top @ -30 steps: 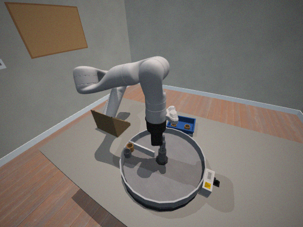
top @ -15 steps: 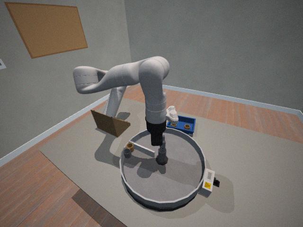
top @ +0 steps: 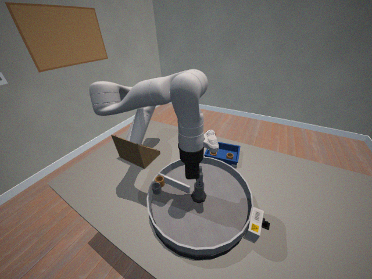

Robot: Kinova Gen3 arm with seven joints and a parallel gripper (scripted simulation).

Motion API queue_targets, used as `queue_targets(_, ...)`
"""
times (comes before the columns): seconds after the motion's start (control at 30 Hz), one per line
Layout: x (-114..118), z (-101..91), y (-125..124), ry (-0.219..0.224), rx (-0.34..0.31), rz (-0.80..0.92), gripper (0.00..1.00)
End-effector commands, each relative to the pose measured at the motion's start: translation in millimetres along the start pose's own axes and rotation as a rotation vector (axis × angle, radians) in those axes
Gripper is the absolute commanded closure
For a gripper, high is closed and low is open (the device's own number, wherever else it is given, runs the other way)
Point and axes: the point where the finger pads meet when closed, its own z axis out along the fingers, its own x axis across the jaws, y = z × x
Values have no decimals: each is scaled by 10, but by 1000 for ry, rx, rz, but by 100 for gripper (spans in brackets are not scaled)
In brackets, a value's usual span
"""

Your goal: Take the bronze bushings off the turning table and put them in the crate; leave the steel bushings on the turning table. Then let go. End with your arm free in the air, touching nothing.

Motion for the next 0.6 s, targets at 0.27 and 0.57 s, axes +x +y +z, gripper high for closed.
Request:
queue_targets(0.27,-187,40,391,1,2,-181,55)
queue_targets(0.57,-268,63,549,1,1,-261,55)
